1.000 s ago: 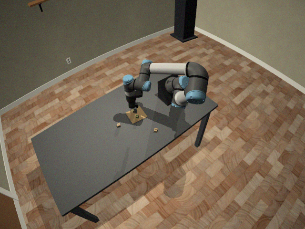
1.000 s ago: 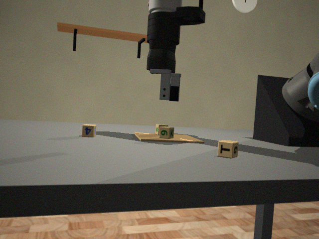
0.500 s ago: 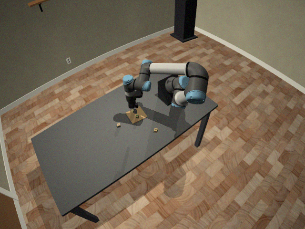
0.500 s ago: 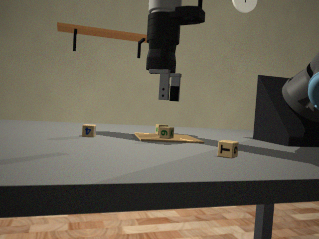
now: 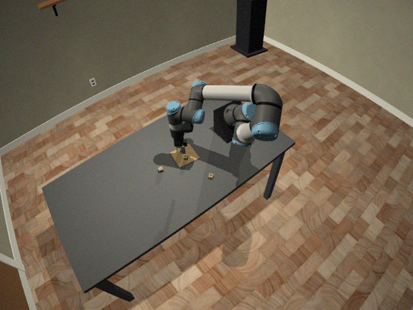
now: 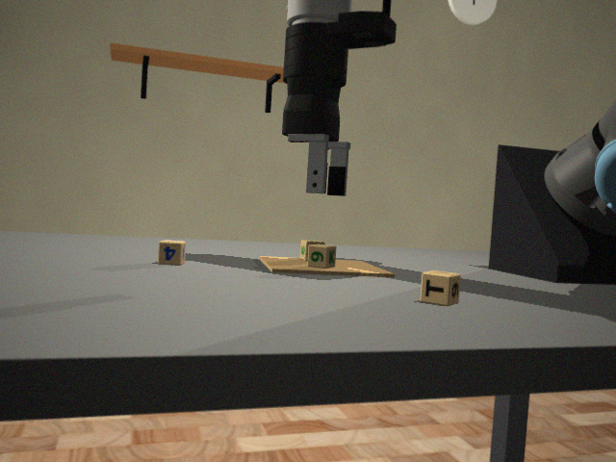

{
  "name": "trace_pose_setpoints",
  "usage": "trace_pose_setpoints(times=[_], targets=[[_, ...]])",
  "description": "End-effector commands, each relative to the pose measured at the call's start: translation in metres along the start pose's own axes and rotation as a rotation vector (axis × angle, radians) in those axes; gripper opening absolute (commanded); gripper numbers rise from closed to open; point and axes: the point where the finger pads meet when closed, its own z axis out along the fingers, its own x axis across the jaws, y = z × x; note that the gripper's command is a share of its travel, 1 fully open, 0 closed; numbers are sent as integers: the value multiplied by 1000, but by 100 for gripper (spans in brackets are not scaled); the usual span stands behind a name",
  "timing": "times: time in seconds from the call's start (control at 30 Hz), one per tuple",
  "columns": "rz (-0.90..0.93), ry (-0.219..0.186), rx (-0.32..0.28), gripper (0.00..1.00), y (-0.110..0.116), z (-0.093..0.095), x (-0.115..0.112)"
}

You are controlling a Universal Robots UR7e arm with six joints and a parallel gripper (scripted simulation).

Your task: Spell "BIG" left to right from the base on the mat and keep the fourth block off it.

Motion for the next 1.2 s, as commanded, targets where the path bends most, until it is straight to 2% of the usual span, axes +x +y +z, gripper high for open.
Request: trace_pose_setpoints(times=[0.0,0.67,1.17], targets=[[-4,-1,-4,100,1,-1,2],[-4,-1,-3,100,1,-1,2],[0,0,2,100,-1,10,1]])
